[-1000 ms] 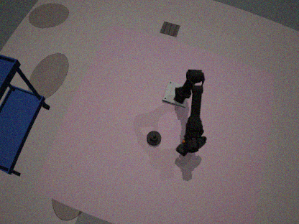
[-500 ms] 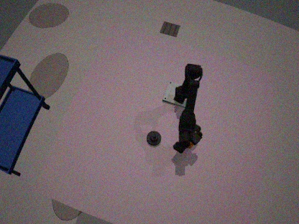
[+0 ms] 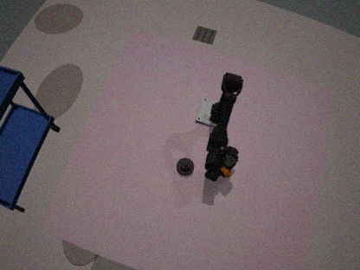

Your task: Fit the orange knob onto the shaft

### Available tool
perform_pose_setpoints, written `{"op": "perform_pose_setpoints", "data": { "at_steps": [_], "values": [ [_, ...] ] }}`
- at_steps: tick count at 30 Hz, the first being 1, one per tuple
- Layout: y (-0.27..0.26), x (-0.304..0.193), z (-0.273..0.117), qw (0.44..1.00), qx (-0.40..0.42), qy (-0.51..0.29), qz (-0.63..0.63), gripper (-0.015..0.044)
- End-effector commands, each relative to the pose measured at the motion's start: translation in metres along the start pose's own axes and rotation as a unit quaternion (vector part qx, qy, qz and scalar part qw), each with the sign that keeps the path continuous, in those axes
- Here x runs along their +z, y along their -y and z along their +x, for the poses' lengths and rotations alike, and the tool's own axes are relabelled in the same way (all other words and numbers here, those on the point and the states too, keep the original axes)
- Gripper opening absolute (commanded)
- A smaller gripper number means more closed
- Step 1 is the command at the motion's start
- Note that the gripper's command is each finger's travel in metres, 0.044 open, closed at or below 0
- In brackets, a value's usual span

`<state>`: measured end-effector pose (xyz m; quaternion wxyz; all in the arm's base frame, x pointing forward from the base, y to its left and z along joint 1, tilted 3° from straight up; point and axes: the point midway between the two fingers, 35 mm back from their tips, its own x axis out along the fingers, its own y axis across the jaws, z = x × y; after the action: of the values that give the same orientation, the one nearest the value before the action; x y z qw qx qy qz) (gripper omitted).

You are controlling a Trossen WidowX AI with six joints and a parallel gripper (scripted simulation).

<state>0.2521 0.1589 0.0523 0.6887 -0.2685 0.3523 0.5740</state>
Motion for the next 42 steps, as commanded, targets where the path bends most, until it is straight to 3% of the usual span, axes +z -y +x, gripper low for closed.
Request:
{"op": "perform_pose_setpoints", "data": {
  "at_steps": [1,42],
  "values": [
    [0.000,-0.003,-0.004,1.000,-0.003,0.030,-0.002,0.0179],
    [-0.001,-0.045,-0.019,0.933,-0.002,0.361,-0.003,0.0179]
  ]
}}
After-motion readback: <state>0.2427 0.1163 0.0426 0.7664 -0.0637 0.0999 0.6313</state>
